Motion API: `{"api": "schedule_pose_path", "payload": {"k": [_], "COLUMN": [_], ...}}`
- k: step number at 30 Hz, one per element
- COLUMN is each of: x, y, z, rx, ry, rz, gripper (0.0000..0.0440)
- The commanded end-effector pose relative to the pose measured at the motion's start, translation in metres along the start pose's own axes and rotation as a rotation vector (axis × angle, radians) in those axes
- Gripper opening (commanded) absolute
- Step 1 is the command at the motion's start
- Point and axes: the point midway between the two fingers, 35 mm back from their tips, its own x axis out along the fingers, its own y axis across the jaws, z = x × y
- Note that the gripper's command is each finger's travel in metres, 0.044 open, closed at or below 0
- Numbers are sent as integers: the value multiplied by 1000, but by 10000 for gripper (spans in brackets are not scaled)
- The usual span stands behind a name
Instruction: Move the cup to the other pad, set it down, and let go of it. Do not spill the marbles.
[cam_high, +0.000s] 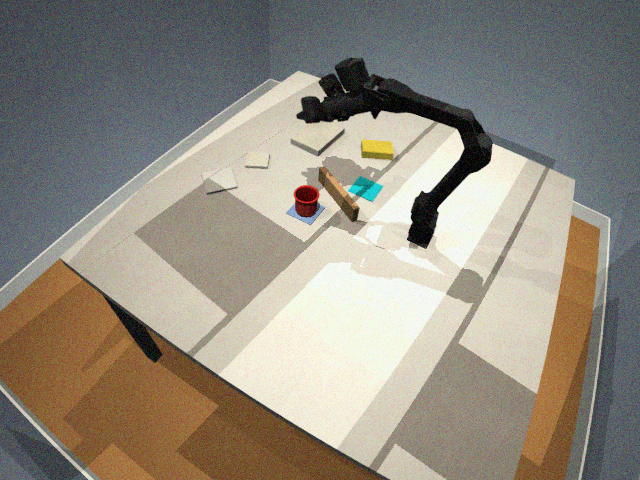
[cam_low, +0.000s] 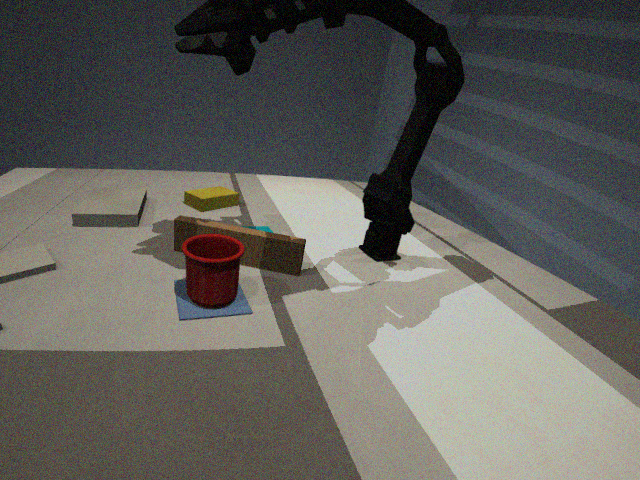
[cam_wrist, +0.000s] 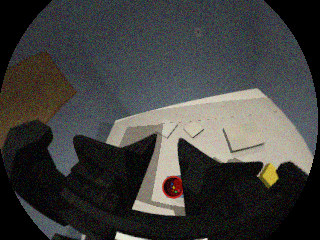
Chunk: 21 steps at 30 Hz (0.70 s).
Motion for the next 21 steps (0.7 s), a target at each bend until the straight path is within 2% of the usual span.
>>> {"api": "schedule_pose_path", "payload": {"k": [1, 21], "x": [3, 18], "y": [6, 16], "z": [-3, -27], "rx": [53, 283], "ry": [53, 287], "rz": [-8, -141], "gripper": [137, 136]}}
